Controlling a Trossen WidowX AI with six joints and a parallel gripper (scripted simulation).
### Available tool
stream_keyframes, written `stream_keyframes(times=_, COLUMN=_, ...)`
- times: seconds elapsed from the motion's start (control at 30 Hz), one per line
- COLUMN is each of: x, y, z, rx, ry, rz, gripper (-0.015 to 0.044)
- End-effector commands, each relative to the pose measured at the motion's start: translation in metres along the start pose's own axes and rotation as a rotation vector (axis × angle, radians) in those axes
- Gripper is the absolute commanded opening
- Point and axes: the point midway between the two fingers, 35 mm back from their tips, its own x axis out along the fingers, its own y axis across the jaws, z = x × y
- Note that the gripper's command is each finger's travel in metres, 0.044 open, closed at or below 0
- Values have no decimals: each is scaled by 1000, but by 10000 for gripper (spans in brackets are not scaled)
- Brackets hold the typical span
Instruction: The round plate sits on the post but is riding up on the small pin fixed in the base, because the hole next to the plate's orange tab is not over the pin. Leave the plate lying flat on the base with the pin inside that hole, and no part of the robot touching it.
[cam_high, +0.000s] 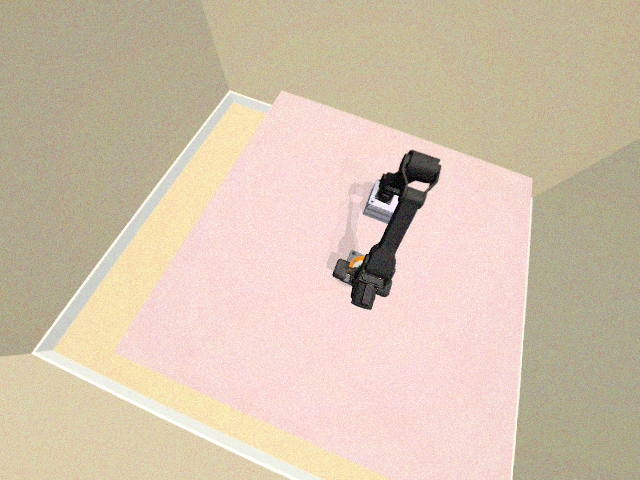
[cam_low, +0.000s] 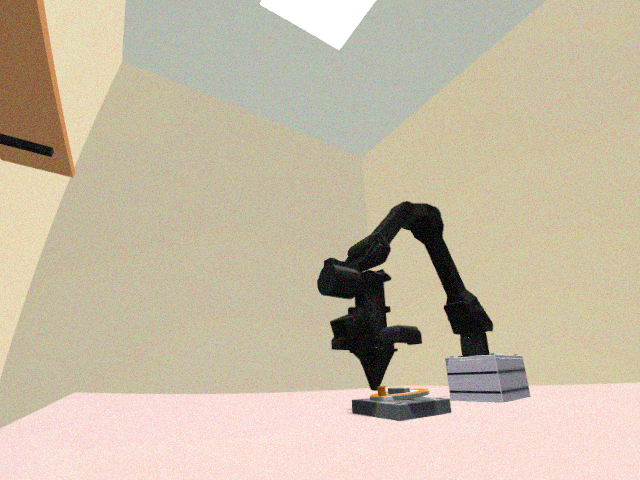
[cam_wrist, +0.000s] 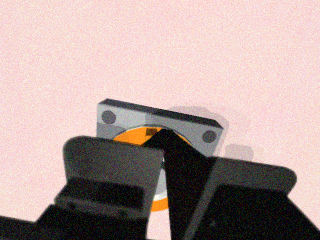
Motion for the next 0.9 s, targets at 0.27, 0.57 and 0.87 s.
stream_keyframes(times=0.27, x=0, y=17, z=-1, rx=-4, ry=4, rz=9, gripper=0)
stream_keyframes(times=0.57, x=-1, y=27, z=-5, rx=-4, ry=4, rz=10, gripper=0)
stream_keyframes(times=0.87, x=-3, y=36, z=-12, rx=-4, ry=5, rz=11, gripper=0)
